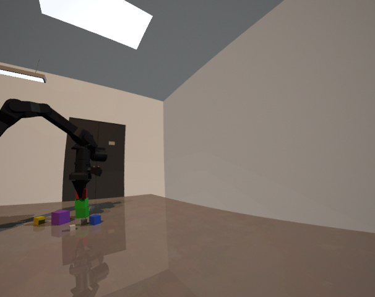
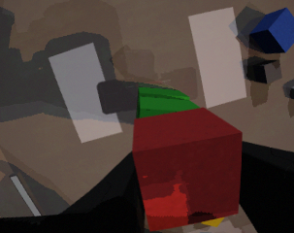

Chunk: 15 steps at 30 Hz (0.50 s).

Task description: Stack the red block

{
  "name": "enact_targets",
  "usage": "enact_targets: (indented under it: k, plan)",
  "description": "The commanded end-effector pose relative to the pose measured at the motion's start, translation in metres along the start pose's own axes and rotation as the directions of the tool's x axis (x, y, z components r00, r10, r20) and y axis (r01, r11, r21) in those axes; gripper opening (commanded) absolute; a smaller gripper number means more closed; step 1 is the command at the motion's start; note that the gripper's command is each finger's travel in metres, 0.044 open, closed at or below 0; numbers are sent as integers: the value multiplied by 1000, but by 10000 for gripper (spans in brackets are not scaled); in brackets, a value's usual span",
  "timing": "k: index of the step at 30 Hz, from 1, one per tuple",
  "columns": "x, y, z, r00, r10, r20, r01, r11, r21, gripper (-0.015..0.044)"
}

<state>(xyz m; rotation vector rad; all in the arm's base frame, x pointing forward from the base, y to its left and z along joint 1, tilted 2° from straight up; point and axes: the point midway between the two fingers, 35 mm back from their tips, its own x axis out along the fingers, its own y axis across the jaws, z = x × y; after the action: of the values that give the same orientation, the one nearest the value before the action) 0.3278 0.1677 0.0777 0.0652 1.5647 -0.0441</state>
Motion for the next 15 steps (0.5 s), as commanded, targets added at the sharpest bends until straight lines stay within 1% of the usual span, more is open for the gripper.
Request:
enact_targets:
  k: [1, 8, 15]
  plan:
    - [1, 1, 0, 1000, 2, -2, -2, 1000, 5, 0]
    - [-1, 1, 0, 1000, 2, -2, -2, 1000, 5, 0]
    - [0, 0, 0, 1000, 0, 0, 0, 1000, 0, 184]
